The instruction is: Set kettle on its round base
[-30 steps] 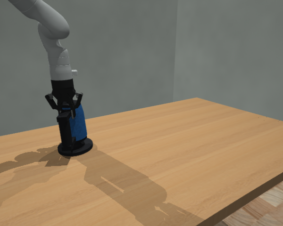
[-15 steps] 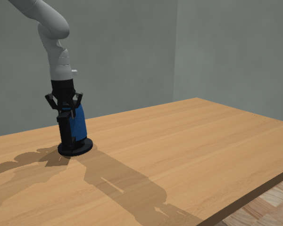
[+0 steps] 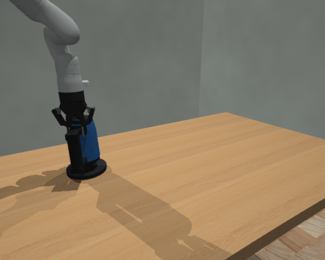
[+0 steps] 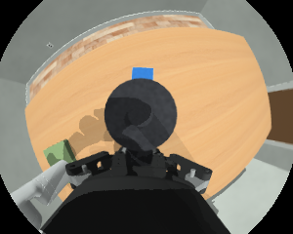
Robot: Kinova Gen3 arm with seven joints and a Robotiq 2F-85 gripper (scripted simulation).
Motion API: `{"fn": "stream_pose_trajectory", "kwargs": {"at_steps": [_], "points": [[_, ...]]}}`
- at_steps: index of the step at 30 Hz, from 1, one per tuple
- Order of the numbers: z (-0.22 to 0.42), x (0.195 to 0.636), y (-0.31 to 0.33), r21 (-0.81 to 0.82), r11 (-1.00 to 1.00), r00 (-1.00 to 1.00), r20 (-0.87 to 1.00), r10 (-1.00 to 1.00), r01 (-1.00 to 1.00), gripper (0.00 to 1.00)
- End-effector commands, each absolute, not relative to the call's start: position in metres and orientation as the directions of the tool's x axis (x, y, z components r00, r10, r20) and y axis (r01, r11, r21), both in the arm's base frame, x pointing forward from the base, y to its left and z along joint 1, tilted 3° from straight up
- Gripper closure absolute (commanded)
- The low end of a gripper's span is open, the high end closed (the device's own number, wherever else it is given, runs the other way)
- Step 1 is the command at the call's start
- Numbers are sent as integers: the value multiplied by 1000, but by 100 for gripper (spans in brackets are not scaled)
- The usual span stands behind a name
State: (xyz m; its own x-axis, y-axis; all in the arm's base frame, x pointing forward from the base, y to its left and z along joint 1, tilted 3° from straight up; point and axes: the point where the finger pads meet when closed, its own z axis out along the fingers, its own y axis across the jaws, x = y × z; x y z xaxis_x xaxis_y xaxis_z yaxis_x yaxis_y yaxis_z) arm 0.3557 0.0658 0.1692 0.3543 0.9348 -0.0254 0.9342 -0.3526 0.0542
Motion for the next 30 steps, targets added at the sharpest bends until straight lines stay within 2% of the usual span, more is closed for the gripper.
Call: {"fn": "stream_pose_trajectory", "kwargs": {"at_steps": [1,30], "points": [[170,356,66,56,-353,354,-25,935,934,100],[156,357,65,56,-353,354,-25,935,934,100]]}}
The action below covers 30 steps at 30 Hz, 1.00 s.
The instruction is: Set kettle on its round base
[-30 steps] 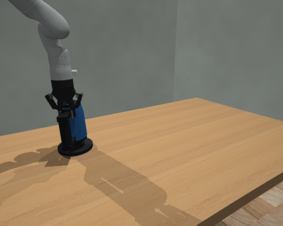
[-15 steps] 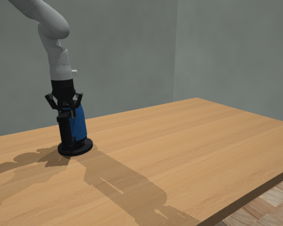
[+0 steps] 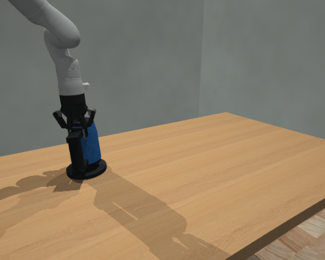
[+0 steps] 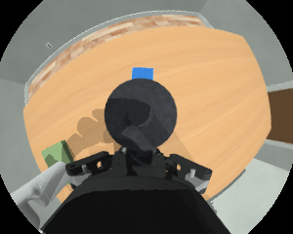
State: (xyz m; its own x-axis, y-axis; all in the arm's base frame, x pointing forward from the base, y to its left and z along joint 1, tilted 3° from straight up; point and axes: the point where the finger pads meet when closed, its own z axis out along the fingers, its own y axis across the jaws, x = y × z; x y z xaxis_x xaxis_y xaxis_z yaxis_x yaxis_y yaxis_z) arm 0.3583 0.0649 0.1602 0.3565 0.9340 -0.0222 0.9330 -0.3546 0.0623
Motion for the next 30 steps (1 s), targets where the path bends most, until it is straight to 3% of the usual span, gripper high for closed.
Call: {"fn": "stream_pose_trajectory", "kwargs": {"at_steps": [1,30], "points": [[154,357,65,56,-353,354,-25,935,934,100],[149,357,65,56,-353,354,-25,935,934,100]]}}
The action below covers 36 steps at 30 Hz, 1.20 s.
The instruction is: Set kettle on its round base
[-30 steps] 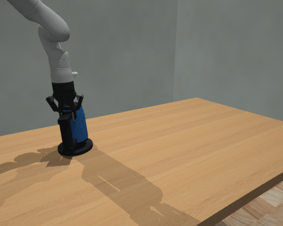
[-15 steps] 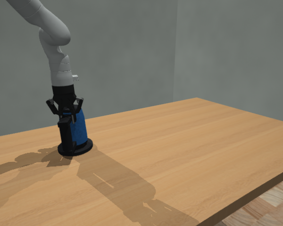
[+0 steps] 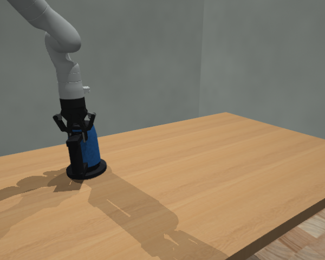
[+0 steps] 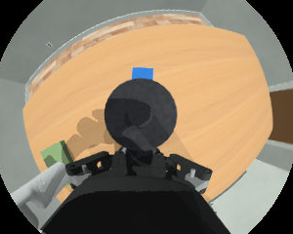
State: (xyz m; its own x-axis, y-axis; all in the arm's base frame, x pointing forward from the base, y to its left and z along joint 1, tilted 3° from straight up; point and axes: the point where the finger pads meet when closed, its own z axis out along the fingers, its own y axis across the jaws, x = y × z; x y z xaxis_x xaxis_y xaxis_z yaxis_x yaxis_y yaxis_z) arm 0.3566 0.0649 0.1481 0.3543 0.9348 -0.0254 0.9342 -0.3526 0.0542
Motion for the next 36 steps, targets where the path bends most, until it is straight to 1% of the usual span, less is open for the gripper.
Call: {"fn": "stream_pose_trajectory", "kwargs": {"at_steps": [1,36], "points": [[149,357,65,56,-353,354,-25,935,934,100],[146,357,65,56,-353,354,-25,935,934,100]]}}
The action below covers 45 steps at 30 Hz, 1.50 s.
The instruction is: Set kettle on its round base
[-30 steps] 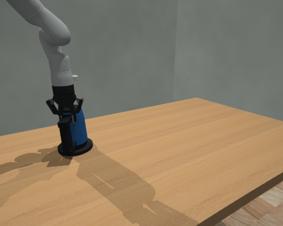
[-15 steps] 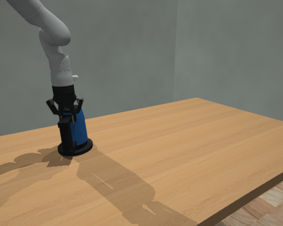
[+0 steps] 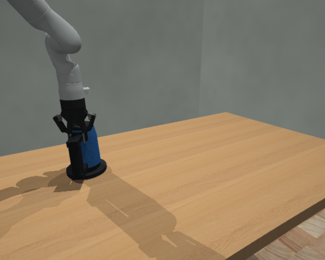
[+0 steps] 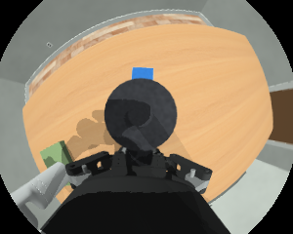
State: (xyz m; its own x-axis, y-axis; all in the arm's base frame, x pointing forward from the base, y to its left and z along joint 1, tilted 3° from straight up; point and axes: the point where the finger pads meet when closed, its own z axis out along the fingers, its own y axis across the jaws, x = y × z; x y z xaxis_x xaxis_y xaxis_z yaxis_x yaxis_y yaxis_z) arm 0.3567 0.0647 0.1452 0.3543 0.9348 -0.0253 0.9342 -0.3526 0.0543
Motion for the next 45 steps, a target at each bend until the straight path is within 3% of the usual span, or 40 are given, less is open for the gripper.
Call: {"fn": "stream_pose_trajectory", "kwargs": {"at_steps": [1,45], "points": [[146,357,65,56,-353,354,-25,935,934,100],[140,357,65,56,-353,354,-25,935,934,100]]}}
